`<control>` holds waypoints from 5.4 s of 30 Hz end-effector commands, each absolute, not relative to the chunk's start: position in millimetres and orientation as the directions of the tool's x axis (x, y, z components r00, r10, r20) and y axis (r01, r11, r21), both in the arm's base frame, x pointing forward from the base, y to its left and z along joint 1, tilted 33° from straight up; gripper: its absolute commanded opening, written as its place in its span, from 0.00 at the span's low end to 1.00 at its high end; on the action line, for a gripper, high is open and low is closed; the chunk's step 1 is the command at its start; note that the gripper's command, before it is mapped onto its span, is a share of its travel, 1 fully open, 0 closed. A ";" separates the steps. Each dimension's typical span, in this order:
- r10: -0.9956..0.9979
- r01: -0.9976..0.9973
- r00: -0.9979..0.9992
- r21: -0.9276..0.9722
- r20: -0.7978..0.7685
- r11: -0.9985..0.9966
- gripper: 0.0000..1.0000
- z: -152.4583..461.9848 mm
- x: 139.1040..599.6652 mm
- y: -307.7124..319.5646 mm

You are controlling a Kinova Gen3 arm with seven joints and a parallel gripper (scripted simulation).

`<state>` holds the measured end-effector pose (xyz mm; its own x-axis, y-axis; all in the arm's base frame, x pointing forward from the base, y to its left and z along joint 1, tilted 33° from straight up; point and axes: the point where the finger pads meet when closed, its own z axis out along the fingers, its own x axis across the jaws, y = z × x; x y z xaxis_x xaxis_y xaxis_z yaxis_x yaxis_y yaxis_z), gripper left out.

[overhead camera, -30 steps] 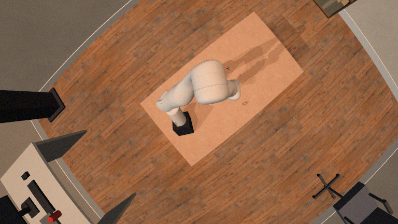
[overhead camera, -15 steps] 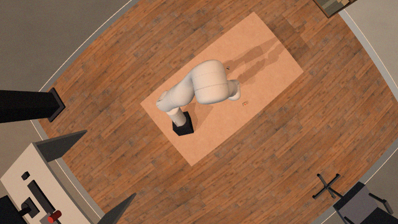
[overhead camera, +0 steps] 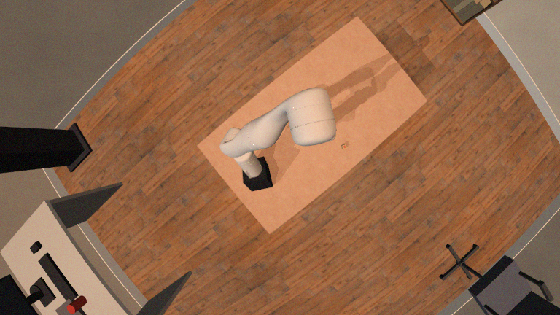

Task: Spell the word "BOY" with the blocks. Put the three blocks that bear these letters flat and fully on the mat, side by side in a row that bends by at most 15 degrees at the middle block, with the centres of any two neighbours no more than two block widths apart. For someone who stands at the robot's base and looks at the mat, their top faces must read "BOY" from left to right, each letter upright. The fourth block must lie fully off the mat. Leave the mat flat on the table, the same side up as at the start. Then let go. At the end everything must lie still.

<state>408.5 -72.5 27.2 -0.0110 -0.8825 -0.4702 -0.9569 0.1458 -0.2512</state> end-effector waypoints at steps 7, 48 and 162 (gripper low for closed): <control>-0.874 -0.962 0.002 -0.238 -0.485 0.130 0.49 -1.9 414.4 -45.6; -0.874 -0.962 0.002 -0.238 -0.485 0.130 0.49 -19.8 420.3 -35.2; -0.874 -0.962 0.002 -0.238 -0.485 0.130 0.67 -22.9 421.9 -33.3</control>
